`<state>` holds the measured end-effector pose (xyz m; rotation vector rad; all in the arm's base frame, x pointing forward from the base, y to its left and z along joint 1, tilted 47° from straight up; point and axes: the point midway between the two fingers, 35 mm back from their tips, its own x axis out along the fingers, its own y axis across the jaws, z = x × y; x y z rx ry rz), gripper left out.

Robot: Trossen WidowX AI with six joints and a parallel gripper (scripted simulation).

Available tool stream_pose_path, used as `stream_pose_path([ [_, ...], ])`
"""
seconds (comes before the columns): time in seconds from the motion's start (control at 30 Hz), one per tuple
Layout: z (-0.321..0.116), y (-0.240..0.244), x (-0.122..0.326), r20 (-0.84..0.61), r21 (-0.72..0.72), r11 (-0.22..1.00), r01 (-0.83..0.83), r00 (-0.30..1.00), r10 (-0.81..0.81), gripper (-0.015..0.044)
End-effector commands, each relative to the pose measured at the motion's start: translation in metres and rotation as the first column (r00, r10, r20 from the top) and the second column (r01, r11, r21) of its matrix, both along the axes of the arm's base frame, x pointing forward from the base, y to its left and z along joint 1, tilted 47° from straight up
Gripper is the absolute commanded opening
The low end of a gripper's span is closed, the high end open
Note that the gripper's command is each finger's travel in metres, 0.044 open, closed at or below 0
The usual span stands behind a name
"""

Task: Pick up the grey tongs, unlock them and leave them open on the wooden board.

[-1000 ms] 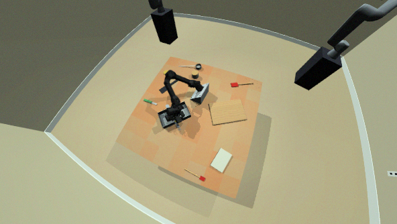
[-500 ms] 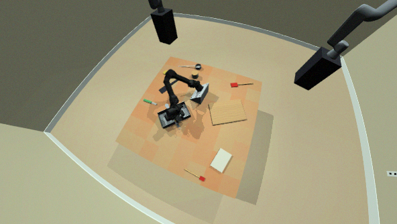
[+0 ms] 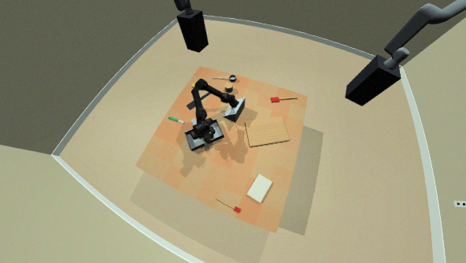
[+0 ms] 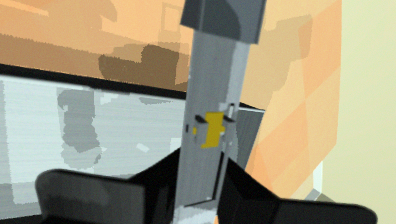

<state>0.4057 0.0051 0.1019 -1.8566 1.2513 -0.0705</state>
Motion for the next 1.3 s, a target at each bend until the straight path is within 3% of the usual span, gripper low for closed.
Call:
stream_pose_path([
  [0.0, 0.002, 0.001, 0.001, 0.007, 0.002, 1.0, 0.004, 1.0, -0.004, -0.015],
  [1.27, -0.005, 0.001, -0.001, -0.151, 0.274, 0.876, 0.396, 0.918, -0.368, -0.015],
])
